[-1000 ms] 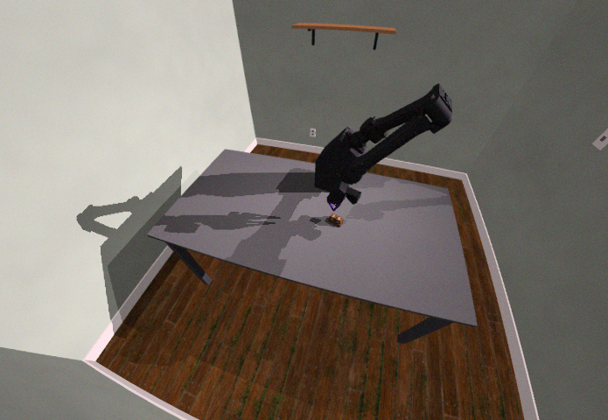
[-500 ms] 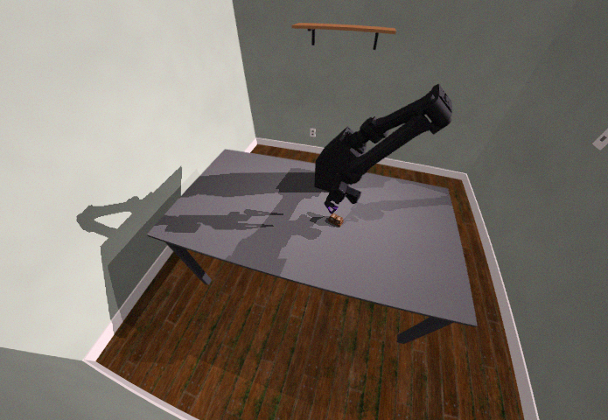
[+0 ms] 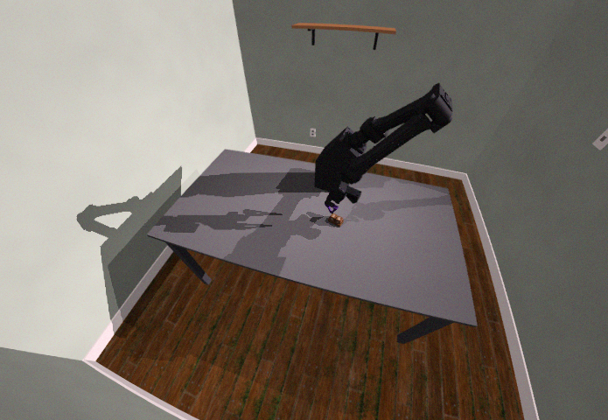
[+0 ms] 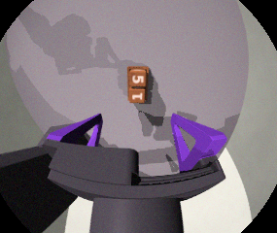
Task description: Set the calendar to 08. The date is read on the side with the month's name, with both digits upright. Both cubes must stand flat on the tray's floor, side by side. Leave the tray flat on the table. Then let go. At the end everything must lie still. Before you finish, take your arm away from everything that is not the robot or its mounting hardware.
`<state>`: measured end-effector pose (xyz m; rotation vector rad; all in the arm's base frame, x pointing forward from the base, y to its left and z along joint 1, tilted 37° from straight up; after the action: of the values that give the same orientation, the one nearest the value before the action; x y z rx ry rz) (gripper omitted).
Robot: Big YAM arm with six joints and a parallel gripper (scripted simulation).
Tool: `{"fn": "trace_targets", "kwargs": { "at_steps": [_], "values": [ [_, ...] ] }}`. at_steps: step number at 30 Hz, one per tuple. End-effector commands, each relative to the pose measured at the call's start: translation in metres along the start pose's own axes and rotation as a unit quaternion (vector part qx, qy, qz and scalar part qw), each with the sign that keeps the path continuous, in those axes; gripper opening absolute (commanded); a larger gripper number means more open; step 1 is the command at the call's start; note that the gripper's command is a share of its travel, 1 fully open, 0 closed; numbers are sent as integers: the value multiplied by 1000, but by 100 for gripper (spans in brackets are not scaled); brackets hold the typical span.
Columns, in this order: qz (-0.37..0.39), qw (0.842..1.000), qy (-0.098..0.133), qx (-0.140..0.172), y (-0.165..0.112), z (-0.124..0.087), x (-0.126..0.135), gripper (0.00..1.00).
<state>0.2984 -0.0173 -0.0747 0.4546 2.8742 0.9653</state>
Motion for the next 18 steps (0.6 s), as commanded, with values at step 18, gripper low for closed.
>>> {"fn": "trace_targets", "kwargs": {
  "at_steps": [18],
  "values": [
    [-6, 1000, -25, -1, -2, -87, -14, 100]
  ]
}}
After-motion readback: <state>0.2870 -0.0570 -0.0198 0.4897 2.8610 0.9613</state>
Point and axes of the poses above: the point where the finger pads meet when closed, its own z axis out along the fingers, its own x axis across the jaws, y = z × x, the point moved 10 cm from there along -z, back along the fingers, and after that the axes turned 8 degrees about -z, right-handed, at the moved point
